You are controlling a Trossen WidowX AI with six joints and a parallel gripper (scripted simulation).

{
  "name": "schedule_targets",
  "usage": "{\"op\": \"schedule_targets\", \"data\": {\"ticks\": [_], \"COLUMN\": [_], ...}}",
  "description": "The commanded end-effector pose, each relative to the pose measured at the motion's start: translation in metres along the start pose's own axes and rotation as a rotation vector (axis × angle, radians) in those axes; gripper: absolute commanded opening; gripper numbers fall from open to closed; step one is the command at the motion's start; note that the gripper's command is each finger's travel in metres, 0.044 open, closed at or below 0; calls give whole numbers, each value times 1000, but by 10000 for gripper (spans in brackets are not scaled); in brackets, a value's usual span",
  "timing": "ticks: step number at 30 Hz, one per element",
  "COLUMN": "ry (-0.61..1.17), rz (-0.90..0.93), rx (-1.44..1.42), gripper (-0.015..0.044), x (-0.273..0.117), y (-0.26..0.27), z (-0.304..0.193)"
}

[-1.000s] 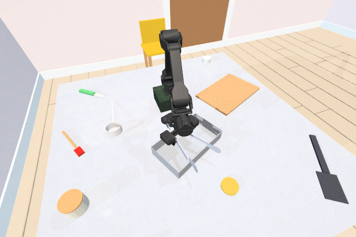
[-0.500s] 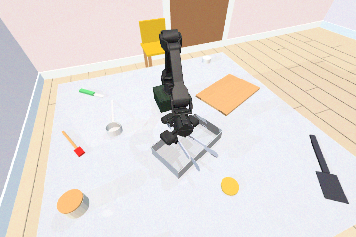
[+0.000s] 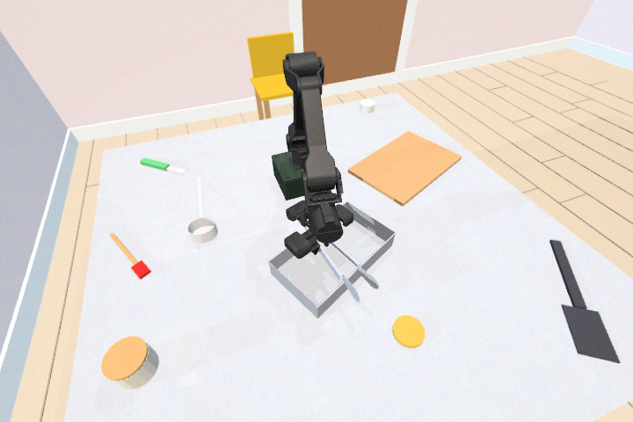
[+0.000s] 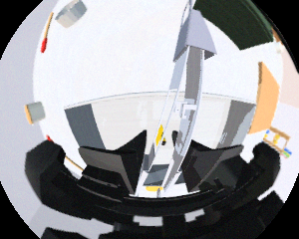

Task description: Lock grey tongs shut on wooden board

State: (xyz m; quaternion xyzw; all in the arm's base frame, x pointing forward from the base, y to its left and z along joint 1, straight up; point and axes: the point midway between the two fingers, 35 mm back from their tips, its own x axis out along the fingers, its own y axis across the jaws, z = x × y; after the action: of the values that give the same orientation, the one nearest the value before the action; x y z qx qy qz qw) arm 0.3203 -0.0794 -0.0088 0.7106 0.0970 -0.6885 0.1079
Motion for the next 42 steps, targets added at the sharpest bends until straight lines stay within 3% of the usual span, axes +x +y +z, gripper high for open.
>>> {"op": "schedule_targets", "data": {"ticks": [1, 22, 28, 36, 42], "ry": [4, 4, 3, -5, -5], "rz": [-2, -2, -2, -3, -3], "rx": [-1, -1, 0, 3, 3], "gripper": [155, 15, -143, -150, -150], "x": [-1, -1, -4, -93, -97], "y": [0, 0, 0, 0, 0], "z": [-1, -1, -1, -2, -1]}}
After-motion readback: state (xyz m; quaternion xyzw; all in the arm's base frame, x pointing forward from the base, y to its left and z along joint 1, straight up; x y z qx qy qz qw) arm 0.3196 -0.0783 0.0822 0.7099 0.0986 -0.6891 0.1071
